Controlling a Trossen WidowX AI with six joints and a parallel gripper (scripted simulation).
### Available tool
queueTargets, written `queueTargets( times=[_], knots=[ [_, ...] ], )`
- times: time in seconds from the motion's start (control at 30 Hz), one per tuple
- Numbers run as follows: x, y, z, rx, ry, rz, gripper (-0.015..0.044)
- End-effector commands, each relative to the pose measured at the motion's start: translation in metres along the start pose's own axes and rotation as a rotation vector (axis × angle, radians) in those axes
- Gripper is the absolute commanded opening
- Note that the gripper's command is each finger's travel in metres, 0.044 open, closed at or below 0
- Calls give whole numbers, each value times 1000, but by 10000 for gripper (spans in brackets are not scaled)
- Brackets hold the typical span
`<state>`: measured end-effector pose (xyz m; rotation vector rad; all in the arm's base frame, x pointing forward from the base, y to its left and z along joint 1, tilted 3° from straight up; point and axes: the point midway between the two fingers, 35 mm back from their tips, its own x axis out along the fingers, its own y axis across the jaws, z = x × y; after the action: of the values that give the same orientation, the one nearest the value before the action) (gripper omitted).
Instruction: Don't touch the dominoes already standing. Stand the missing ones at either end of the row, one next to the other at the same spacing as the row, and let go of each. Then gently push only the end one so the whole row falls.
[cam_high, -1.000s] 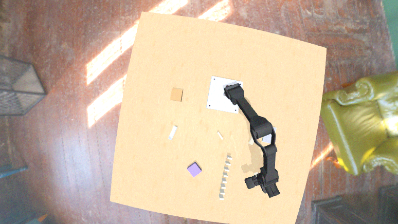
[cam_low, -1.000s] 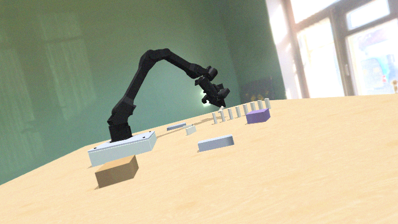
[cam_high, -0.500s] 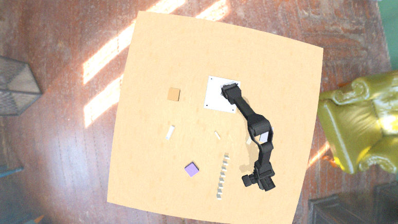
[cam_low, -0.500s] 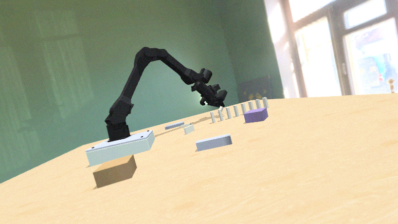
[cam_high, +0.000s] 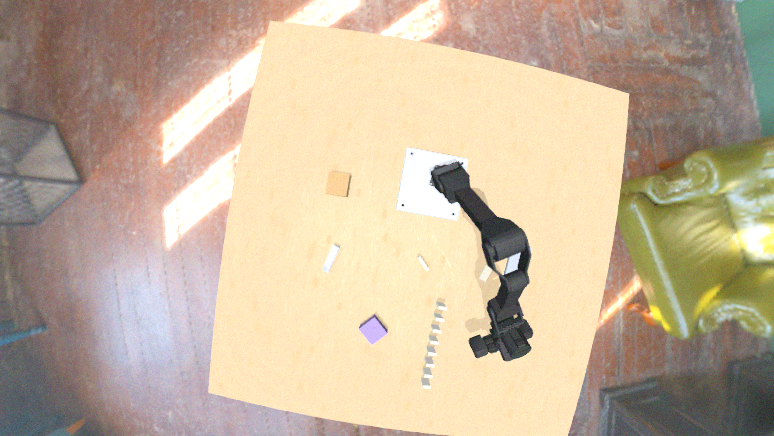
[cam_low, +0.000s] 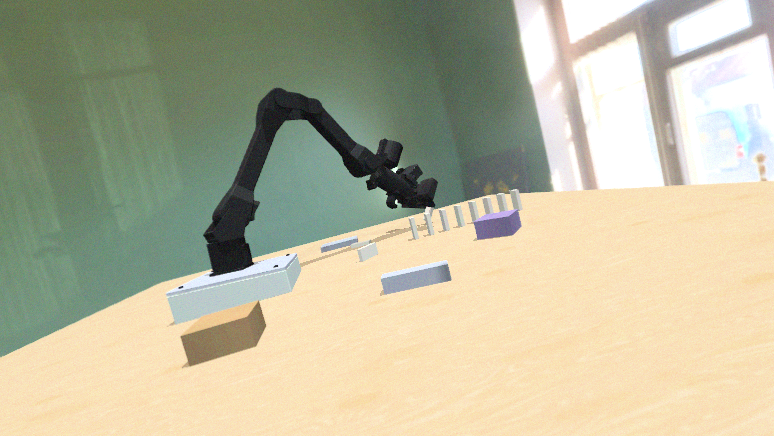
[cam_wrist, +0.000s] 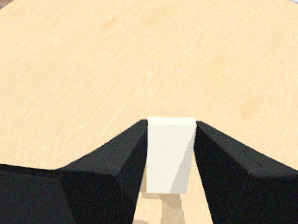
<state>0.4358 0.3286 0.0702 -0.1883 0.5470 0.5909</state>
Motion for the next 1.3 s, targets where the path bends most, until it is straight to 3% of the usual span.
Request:
queueTargets(
  times=[0.0,0.63,1.27],
  knots=[
    [-7,0,3,6,-62,-2,107],
    [-39,0,-8,10,-289,3,107],
    [-94,-2,-20,11,-513,7,107]
  ],
)
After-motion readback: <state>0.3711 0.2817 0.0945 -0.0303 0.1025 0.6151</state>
